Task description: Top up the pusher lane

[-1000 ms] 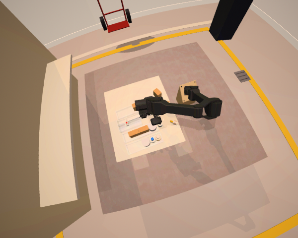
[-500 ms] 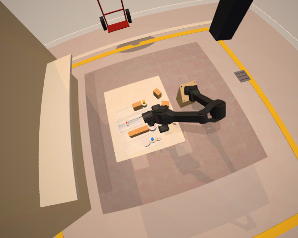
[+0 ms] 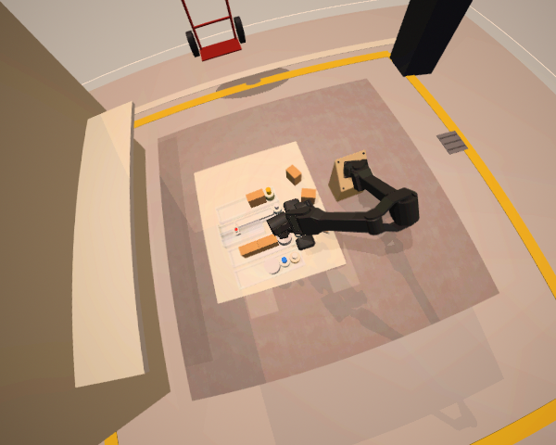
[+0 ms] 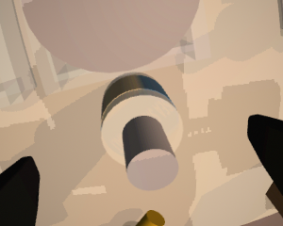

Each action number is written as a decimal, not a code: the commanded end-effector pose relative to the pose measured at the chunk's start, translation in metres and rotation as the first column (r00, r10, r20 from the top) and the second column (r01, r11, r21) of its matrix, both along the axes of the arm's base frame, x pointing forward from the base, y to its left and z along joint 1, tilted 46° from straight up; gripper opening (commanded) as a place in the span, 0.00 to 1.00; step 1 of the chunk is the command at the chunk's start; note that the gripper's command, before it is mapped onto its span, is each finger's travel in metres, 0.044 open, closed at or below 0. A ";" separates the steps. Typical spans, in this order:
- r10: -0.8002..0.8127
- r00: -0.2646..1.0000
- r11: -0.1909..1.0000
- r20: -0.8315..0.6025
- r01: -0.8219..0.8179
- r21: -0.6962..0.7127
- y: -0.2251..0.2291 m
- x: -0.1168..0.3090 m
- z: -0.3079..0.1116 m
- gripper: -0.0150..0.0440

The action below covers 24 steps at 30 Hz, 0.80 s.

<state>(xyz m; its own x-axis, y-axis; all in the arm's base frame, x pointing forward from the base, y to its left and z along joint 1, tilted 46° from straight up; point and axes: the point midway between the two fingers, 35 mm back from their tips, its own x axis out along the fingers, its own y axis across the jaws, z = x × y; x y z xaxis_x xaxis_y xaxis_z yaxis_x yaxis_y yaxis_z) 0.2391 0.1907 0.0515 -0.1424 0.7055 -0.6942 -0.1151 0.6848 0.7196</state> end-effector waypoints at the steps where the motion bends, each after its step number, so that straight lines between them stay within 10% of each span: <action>1: -0.002 1.000 1.000 -0.010 0.002 -0.004 0.004 -0.002 -0.006 1.00; 16: -0.002 1.000 1.000 -0.011 0.002 -0.002 0.019 -0.006 -0.020 1.00; 24: -0.002 1.000 1.000 -0.011 0.002 -0.002 0.019 -0.006 -0.020 0.64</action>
